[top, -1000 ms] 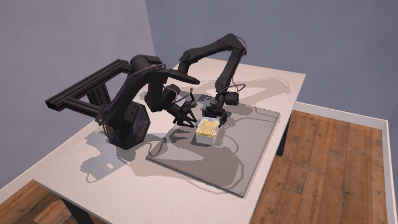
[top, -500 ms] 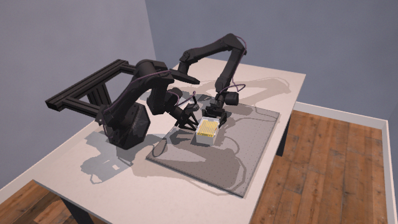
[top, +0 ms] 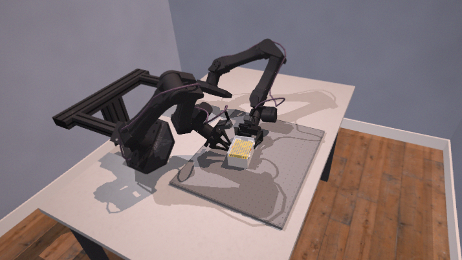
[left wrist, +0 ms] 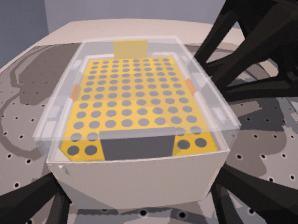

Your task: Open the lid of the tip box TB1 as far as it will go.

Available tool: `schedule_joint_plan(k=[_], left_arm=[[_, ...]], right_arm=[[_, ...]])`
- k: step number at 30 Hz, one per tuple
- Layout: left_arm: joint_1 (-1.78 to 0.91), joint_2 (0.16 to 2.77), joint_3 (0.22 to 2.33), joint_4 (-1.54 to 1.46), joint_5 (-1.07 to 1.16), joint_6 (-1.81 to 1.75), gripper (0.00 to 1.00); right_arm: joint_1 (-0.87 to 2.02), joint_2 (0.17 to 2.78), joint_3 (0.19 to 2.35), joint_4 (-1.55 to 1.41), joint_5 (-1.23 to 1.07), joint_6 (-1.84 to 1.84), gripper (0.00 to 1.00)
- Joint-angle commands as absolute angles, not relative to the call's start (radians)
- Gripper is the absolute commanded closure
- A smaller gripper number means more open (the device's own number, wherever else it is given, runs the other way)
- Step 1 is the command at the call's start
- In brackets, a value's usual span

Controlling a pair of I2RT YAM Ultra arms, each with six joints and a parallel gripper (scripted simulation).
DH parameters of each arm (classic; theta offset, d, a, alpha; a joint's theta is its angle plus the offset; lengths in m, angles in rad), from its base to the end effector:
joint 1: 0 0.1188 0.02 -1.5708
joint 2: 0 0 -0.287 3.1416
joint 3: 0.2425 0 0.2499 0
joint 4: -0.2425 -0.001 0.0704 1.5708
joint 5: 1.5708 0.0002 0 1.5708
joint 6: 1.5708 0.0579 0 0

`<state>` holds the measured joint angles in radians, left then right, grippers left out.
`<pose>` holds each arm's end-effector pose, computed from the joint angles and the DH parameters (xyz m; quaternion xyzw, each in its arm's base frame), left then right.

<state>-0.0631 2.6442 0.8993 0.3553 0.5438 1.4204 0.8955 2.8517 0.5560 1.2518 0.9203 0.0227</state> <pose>0.3083 -0.0485 -0.1116 0.6660 0.6909 -0.1535 0.2357 0.1802 0.1529 -0.1118 -0.2608 0.8329 -0.2810 0.3992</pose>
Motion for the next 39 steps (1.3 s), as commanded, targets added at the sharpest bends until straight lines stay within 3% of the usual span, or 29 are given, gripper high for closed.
schedule_joint_plan(k=[1, 16, 17, 19, 20, 27, 39], left_arm=[[-0.080, 2.636, 0.905, 0.357, 0.561, 1.423, 0.17], [-0.080, 2.636, 0.905, 0.357, 0.561, 1.423, 0.17], [-0.080, 2.636, 0.905, 0.357, 0.561, 1.423, 0.17], [-0.080, 2.636, 0.905, 0.357, 0.561, 1.423, 0.17], [-0.080, 2.636, 0.905, 0.357, 0.561, 1.423, 0.17], [-0.080, 2.636, 0.905, 0.358, 0.561, 1.423, 0.17], [-0.080, 2.636, 0.905, 0.358, 0.561, 1.423, 0.17]], right_arm=[[0.899, 2.859, 0.579, 1.280, 0.907, 0.016, 0.67], [0.907, 2.849, 0.546, 1.288, 0.925, 0.030, 0.87], [0.907, 2.849, 0.546, 1.288, 0.925, 0.029, 0.99], [0.907, 2.849, 0.546, 1.288, 0.925, 0.029, 0.99], [0.907, 2.849, 0.546, 1.288, 0.925, 0.028, 0.88], [0.916, 2.823, 0.558, 1.359, 0.910, 0.030, 0.88], [0.951, 2.735, 0.536, 1.128, 0.946, 0.088, 0.88]])
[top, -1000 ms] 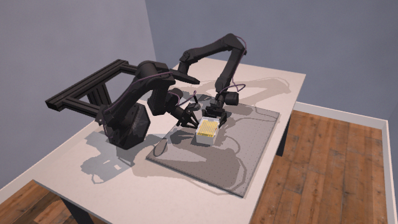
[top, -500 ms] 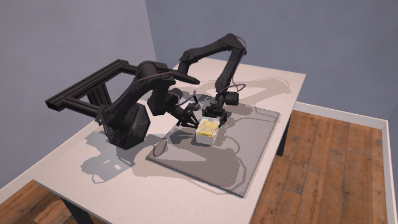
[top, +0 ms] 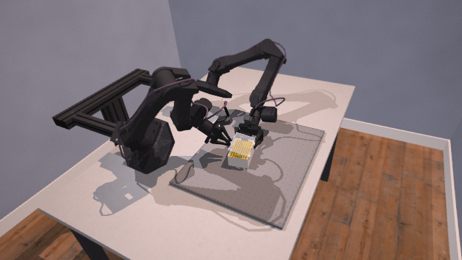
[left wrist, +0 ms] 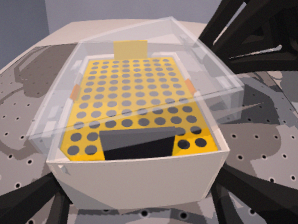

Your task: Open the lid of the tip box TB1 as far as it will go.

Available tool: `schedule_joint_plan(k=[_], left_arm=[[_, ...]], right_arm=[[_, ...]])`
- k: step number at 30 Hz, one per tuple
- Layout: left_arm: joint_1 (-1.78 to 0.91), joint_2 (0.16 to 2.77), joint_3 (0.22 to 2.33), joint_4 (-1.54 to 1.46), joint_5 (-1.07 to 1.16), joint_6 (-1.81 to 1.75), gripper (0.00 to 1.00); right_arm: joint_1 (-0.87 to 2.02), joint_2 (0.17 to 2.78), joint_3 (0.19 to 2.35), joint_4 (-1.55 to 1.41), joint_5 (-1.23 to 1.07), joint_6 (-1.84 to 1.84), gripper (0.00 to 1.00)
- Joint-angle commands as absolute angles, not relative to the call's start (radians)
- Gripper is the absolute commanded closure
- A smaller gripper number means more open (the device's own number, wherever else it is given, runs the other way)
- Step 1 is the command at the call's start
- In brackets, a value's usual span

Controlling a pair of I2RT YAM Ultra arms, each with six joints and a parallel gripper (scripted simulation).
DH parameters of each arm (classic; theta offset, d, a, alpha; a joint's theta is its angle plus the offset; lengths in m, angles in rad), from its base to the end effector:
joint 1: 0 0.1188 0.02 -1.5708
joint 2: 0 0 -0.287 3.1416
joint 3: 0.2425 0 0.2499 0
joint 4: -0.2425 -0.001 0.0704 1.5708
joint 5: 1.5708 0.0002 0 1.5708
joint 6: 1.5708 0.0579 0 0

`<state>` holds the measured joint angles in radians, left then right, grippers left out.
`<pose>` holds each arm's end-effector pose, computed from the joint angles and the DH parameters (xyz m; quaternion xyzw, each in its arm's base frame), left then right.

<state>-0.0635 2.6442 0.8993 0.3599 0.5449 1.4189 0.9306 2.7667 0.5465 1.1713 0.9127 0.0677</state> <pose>0.3088 -0.0487 -0.1115 0.6659 0.6905 -0.1527 0.2376 0.1797 0.1663 -0.0974 -0.2594 0.8353 -0.2630 0.4071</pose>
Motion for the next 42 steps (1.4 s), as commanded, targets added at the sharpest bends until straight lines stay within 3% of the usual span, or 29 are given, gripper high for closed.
schedule_joint_plan(k=[1, 16, 28, 31, 42], left_arm=[[-0.080, 2.636, 0.905, 0.358, 0.561, 1.423, 0.17], [-0.080, 2.636, 0.905, 0.357, 0.561, 1.423, 0.17], [-0.080, 2.636, 0.905, 0.358, 0.561, 1.423, 0.17], [-0.080, 2.636, 0.905, 0.358, 0.561, 1.423, 0.17], [-0.080, 2.636, 0.905, 0.358, 0.561, 1.423, 0.17]], right_arm=[[0.951, 2.734, 0.537, 1.125, 0.946, 0.090, 0.88], [0.952, 2.689, 0.566, 1.026, 0.933, 0.126, 0.88], [0.927, 2.411, 0.719, 0.308, 0.851, 0.354, 0.88], [0.926, 2.401, 0.736, 0.253, 0.846, 0.370, 0.88], [0.873, 2.406, 1.043, -0.393, 0.723, 0.549, 0.88]])
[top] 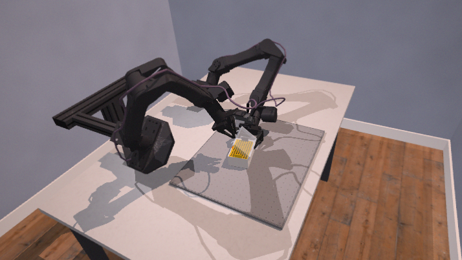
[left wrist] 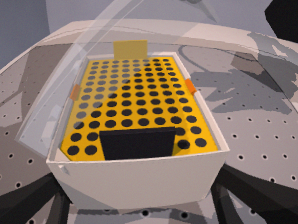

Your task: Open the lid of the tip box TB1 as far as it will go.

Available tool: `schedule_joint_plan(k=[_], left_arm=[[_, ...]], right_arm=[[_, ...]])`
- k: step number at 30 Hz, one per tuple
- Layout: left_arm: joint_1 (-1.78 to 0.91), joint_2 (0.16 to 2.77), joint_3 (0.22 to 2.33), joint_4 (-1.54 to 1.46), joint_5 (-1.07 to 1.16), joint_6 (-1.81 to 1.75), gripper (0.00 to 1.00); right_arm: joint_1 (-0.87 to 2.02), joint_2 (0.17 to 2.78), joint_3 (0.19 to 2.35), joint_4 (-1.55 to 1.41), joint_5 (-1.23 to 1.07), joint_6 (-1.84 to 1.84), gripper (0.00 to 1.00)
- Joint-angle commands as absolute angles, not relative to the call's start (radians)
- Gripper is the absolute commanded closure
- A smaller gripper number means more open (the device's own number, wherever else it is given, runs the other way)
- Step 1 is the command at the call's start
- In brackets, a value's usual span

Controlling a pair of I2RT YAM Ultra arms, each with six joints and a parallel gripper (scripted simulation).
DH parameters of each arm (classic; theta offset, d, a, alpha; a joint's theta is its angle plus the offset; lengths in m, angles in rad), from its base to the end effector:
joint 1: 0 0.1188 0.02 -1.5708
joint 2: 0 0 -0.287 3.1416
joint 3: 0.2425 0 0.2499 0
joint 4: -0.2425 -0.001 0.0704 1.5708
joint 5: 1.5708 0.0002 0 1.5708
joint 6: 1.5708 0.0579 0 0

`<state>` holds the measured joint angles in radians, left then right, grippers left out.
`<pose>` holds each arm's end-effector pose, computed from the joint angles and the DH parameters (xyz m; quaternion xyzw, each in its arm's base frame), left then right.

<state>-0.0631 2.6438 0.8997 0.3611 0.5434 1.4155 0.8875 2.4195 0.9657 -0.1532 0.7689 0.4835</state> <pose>0.3092 -0.0485 -0.1114 0.6648 0.6917 -0.1519 0.2377 0.2319 0.2226 -0.0374 -0.1926 0.9066 -0.3009 0.2244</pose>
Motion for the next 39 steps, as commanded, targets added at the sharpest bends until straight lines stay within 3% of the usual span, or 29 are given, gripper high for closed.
schedule_joint_plan(k=[1, 6, 17, 39], left_arm=[[-0.080, 2.636, 0.905, 0.358, 0.561, 1.423, 0.17], [-0.080, 2.636, 0.905, 0.358, 0.561, 1.423, 0.17], [-0.080, 2.636, 0.905, 0.358, 0.561, 1.423, 0.17], [-0.080, 2.636, 0.905, 0.358, 0.561, 1.423, 0.17]], right_arm=[[0.869, 2.414, 1.076, -0.437, 0.713, 0.561, 0.88], [0.852, 2.443, 1.175, -0.574, 0.681, 0.593, 0.88], [0.794, 2.607, 1.609, -1.008, 0.573, 0.681, 0.88], [0.798, 2.608, 1.653, -1.008, 0.605, 0.697, 0.88]])
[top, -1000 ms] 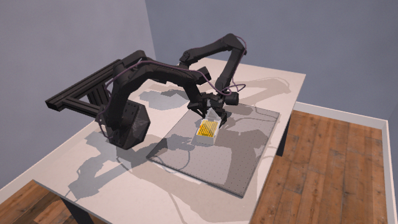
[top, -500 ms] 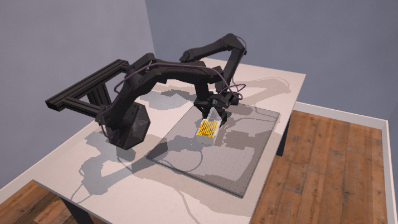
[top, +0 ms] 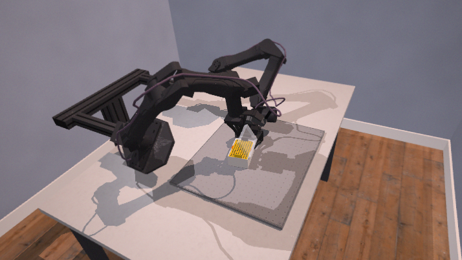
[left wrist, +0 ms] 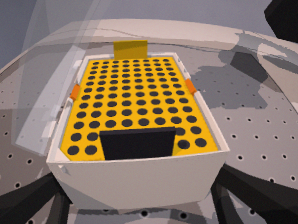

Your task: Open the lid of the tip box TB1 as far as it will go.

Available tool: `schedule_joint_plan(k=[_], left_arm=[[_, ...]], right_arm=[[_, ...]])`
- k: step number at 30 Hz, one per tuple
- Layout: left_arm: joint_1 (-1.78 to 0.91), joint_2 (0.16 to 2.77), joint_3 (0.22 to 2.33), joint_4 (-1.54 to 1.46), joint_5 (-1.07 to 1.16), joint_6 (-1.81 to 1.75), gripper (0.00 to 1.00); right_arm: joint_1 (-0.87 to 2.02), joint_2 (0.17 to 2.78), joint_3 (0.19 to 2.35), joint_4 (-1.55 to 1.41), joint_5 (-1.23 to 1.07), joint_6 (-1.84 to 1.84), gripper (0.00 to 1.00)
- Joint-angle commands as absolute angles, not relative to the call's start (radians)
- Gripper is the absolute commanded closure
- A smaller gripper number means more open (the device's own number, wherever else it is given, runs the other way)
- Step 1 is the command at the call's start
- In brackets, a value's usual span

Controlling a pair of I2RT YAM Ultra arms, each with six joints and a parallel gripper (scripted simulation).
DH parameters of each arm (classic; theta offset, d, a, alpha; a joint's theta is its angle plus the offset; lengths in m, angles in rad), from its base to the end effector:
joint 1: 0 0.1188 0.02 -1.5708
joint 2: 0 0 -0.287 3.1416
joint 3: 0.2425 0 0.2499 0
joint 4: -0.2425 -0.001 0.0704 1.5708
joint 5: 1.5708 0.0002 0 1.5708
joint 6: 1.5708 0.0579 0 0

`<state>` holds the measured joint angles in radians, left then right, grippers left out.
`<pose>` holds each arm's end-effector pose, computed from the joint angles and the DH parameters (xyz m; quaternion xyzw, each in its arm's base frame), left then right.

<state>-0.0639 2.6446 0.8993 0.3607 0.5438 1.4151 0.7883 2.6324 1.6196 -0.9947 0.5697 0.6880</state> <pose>0.3088 -0.0488 -0.1116 0.6648 0.6918 -0.1527 0.2371 0.3030 0.2619 -0.0232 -0.1078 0.9327 -0.3428 0.0308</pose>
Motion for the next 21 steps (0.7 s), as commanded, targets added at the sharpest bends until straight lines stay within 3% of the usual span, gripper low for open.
schedule_joint_plan(k=[1, 21], left_arm=[[-0.080, 2.636, 0.905, 0.358, 0.561, 1.423, 0.17], [-0.080, 2.636, 0.905, 0.358, 0.561, 1.423, 0.17]], right_arm=[[0.798, 2.608, 1.653, -1.008, 0.605, 0.697, 0.88], [0.751, 2.741, 1.925, -1.180, 0.599, 0.625, 0.88]])
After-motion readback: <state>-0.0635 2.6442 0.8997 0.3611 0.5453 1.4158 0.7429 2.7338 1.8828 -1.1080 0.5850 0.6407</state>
